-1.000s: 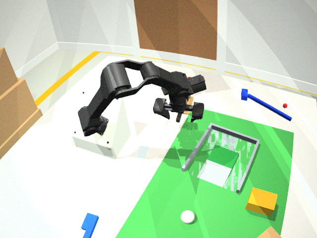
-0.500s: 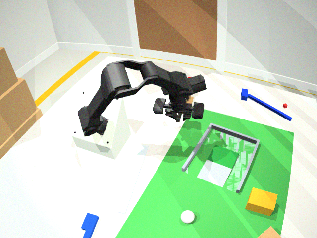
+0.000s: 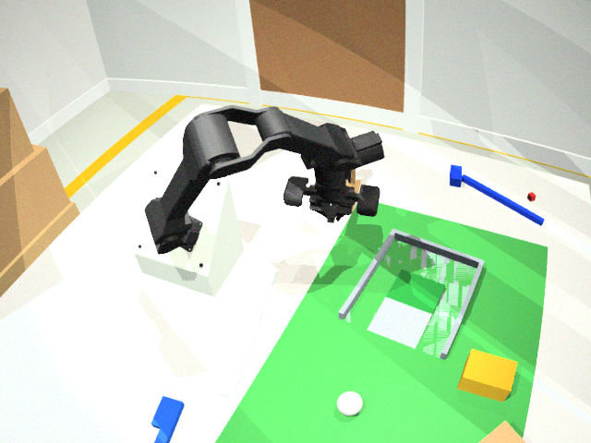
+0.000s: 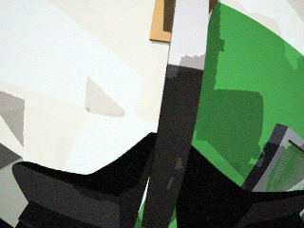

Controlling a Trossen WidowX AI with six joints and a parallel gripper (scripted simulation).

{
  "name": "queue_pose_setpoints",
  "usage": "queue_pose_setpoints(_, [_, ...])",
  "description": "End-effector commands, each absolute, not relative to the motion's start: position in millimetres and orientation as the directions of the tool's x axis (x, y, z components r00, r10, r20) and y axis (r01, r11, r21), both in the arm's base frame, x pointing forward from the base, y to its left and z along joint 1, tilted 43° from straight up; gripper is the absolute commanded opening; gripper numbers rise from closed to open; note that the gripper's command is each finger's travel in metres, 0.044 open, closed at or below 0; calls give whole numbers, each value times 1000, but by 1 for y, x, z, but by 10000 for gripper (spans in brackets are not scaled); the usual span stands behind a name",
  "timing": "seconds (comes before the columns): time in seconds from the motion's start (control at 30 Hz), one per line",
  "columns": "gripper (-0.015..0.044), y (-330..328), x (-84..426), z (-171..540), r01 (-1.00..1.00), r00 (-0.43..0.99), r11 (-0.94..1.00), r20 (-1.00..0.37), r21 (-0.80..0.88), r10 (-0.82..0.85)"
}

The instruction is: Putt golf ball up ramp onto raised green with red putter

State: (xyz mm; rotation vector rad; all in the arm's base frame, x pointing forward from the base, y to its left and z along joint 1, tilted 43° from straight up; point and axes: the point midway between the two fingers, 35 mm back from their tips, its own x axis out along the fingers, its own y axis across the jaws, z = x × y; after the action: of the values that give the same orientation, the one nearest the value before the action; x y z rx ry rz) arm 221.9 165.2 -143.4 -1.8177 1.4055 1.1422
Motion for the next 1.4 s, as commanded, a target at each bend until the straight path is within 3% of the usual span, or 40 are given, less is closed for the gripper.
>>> queue_pose_setpoints(0.0, [0,194,220,-121,-954,90,-295,-892,50,-443])
queue_pose_setpoints(0.43, [0,214,214,-84,-961,96,-275,-891,34,-443])
queue_pose_setpoints(0.9, [0,167,253,-16,-985,125,48,-889,-163,-441])
queue_pose_setpoints(1.37, [0,102,277,55,-851,169,372,-863,-371,-476])
